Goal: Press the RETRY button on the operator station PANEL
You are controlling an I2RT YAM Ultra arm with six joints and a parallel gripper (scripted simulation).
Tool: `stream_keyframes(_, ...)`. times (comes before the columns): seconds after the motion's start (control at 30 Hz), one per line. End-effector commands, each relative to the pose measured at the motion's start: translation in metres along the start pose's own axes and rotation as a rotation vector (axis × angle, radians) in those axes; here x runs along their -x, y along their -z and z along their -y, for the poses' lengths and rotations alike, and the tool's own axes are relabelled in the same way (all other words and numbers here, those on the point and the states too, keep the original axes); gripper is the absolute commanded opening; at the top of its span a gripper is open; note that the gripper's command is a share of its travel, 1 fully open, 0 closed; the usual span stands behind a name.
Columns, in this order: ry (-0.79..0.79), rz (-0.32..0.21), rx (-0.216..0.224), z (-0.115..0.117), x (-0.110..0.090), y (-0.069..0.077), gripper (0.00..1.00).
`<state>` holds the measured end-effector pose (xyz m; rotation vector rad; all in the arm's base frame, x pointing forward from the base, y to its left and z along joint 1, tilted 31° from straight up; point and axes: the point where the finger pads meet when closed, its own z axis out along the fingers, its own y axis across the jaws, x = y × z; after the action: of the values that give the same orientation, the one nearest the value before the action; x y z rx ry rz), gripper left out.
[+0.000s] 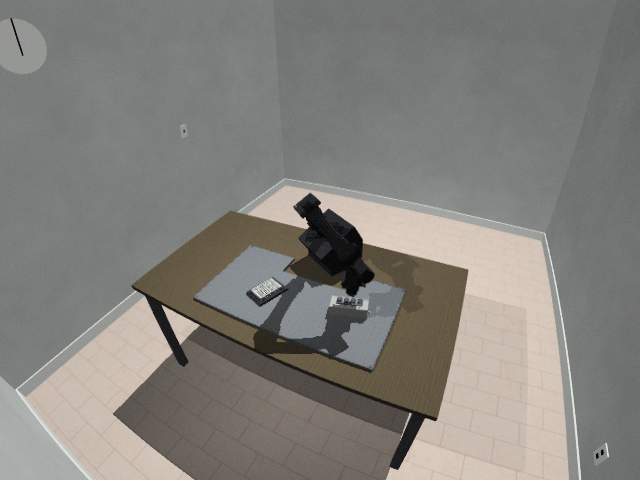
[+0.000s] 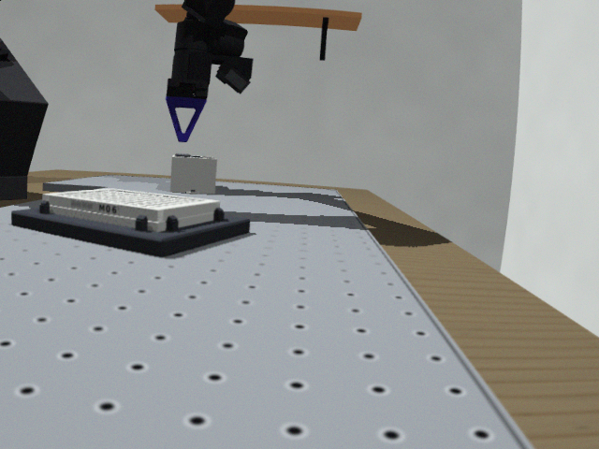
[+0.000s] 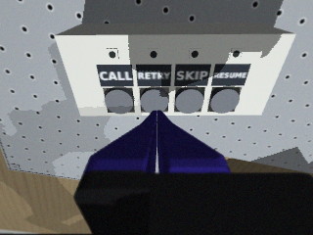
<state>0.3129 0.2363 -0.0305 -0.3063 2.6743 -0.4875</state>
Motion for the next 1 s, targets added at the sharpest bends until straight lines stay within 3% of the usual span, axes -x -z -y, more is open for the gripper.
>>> stream_keyframes(0.0, 0.012, 0.000, 0.000, -0.003, -0.003, -0.009, 0.00)
stream_keyframes(0.27, 0.012, 0.000, 0.000, -0.002, -0.003, -0.019, 0.00)
stream_keyframes(0.33, 0.012, 0.000, 0.000, -0.002, -0.003, -0.019, 0.00)
stream_keyframes(0.37, 0.008, 0.029, 0.022, -0.007, 0.004, -0.007, 0.00)
stream_keyframes(0.4, 0.008, 0.030, 0.023, -0.007, 0.004, -0.007, 0.00)
stream_keyframes(0.97, 0.015, 0.018, 0.015, -0.007, 0.000, -0.012, 0.00)
